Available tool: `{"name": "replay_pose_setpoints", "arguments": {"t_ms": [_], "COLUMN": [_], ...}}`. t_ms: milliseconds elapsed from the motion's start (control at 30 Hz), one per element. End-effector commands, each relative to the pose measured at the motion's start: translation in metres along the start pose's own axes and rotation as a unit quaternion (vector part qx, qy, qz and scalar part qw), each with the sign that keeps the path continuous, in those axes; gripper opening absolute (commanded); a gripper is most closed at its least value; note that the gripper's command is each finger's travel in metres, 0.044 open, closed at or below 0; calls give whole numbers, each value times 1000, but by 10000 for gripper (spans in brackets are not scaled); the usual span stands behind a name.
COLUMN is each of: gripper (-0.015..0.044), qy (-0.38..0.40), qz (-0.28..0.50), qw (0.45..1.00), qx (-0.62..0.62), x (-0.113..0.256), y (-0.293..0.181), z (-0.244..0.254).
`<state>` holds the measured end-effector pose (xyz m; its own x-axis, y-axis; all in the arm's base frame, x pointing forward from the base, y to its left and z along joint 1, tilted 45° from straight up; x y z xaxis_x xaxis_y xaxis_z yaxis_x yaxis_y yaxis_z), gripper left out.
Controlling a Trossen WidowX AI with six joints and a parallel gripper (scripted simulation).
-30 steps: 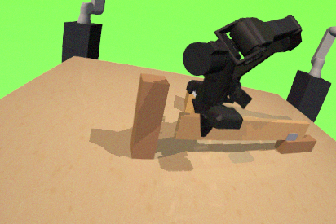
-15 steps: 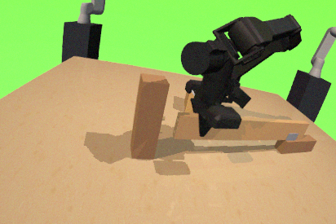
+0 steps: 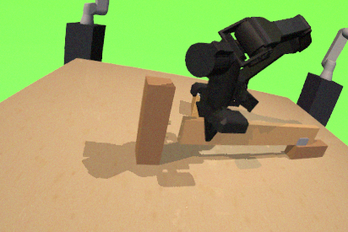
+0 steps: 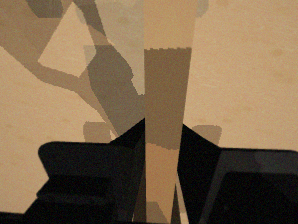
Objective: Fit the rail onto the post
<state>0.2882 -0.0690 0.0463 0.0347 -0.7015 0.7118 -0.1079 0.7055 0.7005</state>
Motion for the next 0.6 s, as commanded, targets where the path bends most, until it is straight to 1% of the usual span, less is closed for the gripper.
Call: {"name": "replay_pose_setpoints", "arguments": {"t_ms": [0, 567], "gripper": [0, 0], "qy": [-7, -7], "qz": [5, 5], "qw": [1000, 1000], "qx": [1, 1], "x": [4, 4], "y": [-3, -7], "z": [-2, -2]}}
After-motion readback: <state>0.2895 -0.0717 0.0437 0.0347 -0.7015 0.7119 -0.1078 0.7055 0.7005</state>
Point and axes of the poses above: the point midway between the two fingers, 35 mm back from their tips, its own x axis back along the fingers, its own z axis across the jaws, y = z × x, the point moved 4 cm from there along x, back along the fingers, and after that the axes turned 12 degrees about -x, right-handed, at the moved point
